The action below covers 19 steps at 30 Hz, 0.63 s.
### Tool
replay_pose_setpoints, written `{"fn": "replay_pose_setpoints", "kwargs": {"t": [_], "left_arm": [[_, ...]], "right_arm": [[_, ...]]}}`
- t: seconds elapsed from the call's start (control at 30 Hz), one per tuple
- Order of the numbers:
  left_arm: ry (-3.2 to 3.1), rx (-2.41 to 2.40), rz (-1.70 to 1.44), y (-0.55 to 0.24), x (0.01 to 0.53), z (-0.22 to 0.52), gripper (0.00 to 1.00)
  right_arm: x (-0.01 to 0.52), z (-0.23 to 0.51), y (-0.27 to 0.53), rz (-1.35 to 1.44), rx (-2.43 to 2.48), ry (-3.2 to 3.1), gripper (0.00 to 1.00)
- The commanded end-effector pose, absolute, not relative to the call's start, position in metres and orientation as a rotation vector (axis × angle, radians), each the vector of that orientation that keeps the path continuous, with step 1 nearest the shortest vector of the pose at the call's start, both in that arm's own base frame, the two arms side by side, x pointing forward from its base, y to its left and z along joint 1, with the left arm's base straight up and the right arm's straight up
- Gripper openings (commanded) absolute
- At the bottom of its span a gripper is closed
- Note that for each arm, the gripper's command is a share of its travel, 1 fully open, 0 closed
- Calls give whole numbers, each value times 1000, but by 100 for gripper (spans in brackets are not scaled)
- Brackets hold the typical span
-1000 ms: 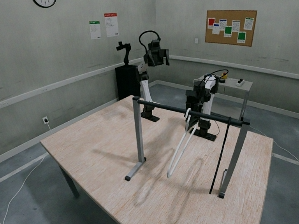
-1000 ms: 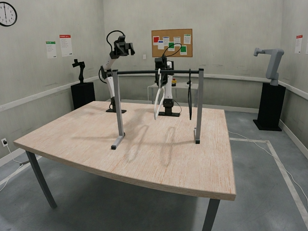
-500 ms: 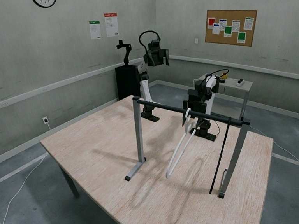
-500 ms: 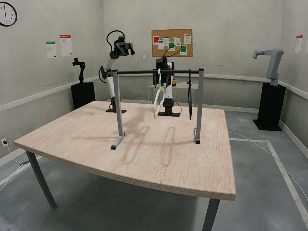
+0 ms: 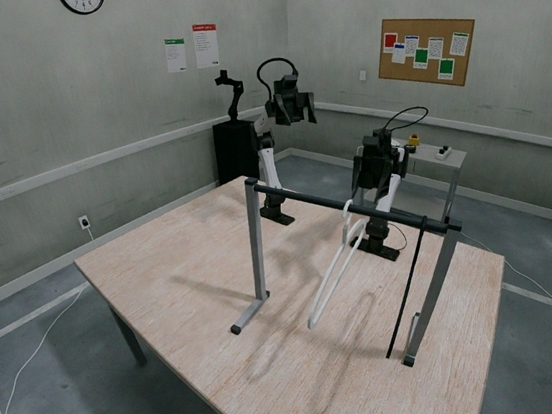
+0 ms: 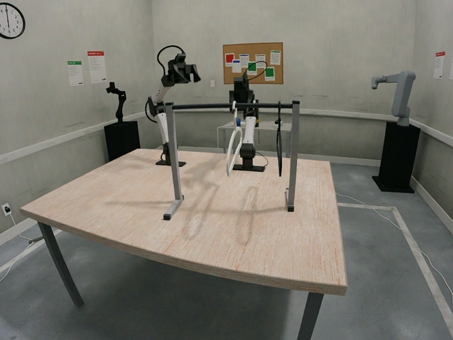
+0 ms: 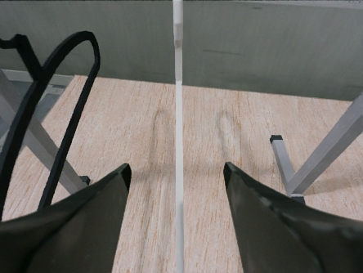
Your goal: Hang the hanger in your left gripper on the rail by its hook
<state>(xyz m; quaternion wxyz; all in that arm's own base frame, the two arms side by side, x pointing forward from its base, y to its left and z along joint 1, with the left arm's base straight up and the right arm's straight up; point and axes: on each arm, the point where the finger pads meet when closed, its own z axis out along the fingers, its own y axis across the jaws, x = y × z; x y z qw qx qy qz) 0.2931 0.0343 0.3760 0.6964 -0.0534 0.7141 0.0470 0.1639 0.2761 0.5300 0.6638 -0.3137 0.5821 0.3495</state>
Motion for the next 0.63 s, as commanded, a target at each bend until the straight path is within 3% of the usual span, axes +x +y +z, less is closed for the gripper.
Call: {"fn": "replay_pose_setpoints", "kwargs": {"t": [0.0,0.6], "left_arm": [[1688,-123,111,33,288,352,69],[1687,-120,108,33,289,352,69]], "right_arm": [[157,538,275,822,-719,1302,100],[158,538,275,819,-720,1302,100]]}}
